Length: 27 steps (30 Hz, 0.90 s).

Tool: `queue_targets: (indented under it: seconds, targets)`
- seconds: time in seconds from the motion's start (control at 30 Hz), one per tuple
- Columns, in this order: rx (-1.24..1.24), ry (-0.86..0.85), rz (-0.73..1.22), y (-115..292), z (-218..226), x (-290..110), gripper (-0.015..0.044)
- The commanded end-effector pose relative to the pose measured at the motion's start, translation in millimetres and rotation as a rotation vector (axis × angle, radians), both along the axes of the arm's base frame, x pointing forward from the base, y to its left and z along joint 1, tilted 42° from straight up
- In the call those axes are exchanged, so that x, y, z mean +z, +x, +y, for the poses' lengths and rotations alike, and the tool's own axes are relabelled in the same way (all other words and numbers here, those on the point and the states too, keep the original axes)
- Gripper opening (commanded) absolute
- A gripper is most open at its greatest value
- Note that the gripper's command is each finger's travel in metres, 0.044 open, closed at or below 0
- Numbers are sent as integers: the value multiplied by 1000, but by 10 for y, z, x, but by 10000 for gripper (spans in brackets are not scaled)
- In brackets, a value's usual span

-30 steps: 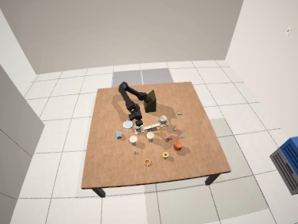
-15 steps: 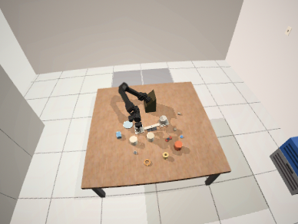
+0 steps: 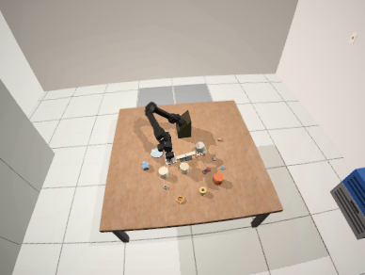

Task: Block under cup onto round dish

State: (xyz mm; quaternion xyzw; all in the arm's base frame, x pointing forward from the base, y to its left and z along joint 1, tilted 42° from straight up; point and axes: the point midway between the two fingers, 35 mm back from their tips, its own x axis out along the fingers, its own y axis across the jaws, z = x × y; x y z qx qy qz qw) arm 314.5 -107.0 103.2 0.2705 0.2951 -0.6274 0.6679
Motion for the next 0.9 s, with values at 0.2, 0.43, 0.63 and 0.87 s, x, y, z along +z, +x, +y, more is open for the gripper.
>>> queue_targets:
  seconds: [0.2,0.43,0.63,0.87]
  targets:
    - [-2,5,14,-14,-122,-166,440]
    - [-1,4,14,-17,-200,-246,440]
    - [-1,3,14,-23,-266,-314,440]
    - [-2,2,14,-25,-282,-330,381]
